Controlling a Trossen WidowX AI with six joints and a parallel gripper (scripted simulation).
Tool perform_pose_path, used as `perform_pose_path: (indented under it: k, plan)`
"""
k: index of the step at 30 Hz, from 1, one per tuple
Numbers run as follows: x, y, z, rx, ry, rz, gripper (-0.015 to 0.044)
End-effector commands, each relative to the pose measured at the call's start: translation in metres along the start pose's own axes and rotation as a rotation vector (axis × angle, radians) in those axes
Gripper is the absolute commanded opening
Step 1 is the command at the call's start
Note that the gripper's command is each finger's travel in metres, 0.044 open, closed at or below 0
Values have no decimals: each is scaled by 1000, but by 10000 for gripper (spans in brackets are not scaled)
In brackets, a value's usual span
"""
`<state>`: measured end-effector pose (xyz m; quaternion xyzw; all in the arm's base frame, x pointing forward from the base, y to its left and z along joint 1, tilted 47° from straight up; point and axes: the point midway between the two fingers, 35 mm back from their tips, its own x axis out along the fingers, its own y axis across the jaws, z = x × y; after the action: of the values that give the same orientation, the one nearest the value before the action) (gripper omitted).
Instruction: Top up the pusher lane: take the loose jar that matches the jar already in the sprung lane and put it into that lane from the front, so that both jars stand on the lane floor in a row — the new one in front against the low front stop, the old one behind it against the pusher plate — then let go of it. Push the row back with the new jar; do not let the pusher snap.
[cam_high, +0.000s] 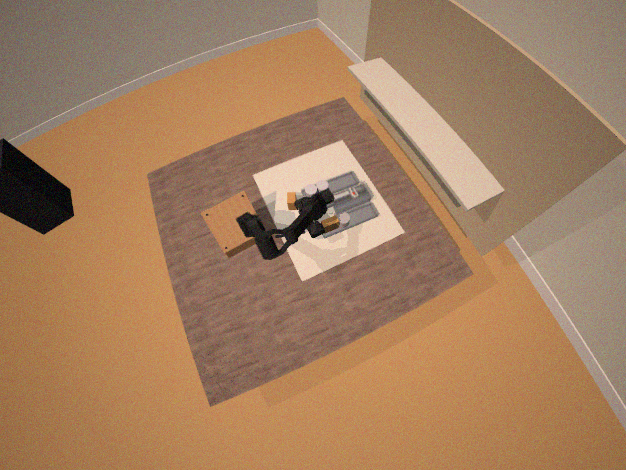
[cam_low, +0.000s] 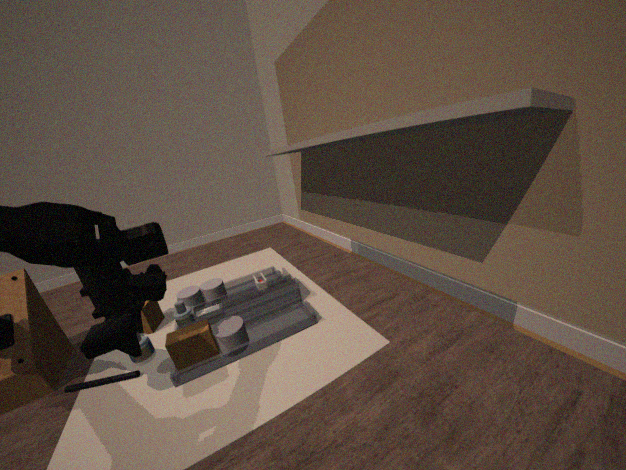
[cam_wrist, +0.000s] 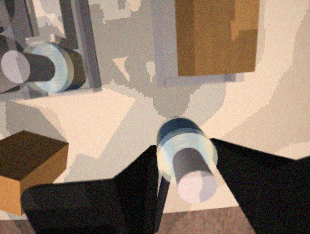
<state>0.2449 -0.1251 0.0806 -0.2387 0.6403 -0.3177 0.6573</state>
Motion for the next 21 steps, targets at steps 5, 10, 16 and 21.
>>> perform_pose_path:
  k: [5, 10, 16, 21]
  plan:
    - [-49, 1, 3, 9, -10, 0, 0]
    - [-69, -1, 0, 9, -11, -8, 0]
    - [-65, 6, 3, 12, -11, -8, 0]
    - [-54, 30, 13, 21, -11, -6, 0]
